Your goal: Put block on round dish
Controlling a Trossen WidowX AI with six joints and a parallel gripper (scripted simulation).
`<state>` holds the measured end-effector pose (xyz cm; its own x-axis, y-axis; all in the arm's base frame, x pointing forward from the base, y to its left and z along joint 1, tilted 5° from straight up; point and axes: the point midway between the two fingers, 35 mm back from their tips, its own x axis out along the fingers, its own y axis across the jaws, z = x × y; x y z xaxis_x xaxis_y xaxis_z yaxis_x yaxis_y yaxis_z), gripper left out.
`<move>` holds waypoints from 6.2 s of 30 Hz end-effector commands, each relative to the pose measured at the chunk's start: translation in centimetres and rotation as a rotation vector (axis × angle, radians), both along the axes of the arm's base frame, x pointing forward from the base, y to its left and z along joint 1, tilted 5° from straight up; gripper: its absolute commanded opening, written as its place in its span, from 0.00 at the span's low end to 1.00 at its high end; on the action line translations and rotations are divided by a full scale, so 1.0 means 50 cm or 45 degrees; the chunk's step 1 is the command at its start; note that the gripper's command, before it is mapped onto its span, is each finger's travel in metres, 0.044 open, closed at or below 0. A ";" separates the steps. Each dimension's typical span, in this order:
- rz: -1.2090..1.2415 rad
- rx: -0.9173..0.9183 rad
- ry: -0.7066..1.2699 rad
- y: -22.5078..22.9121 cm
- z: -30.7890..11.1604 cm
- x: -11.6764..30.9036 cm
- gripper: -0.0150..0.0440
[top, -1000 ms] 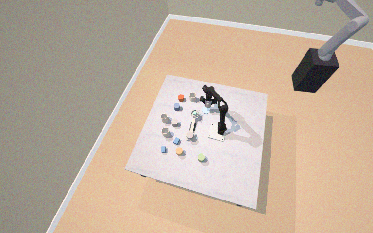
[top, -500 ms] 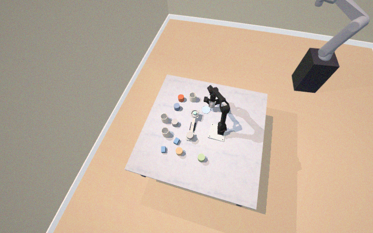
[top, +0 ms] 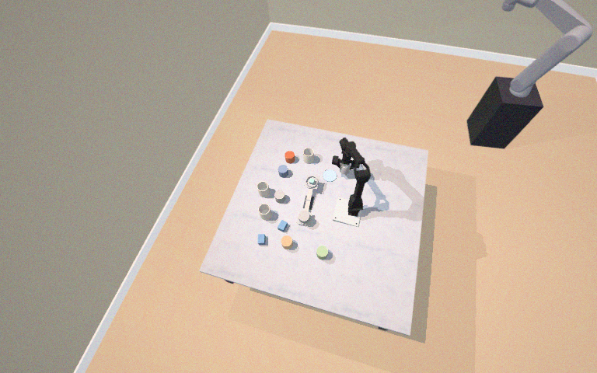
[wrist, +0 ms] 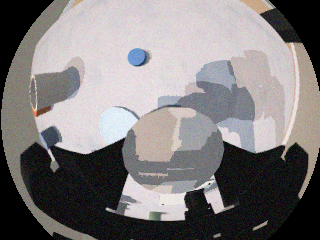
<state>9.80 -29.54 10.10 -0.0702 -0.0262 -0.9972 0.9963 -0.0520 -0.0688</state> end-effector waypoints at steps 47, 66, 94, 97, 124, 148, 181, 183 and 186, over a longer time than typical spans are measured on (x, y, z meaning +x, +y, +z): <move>0.003 -0.018 -0.006 -0.004 -0.095 -0.010 0.97; 0.114 -0.081 0.007 -0.001 0.018 0.037 0.69; 1.268 0.009 0.039 0.053 0.040 0.186 0.69; 1.399 0.020 0.043 0.062 0.042 0.201 0.69; 2.575 0.122 0.071 0.155 0.060 0.328 0.69; 3.625 0.215 0.085 0.262 0.075 0.419 0.69; 3.864 0.237 0.086 0.288 0.015 0.434 0.69; 3.864 0.237 0.086 0.288 0.008 0.434 0.69; 3.864 0.237 0.086 0.288 -0.001 0.433 0.69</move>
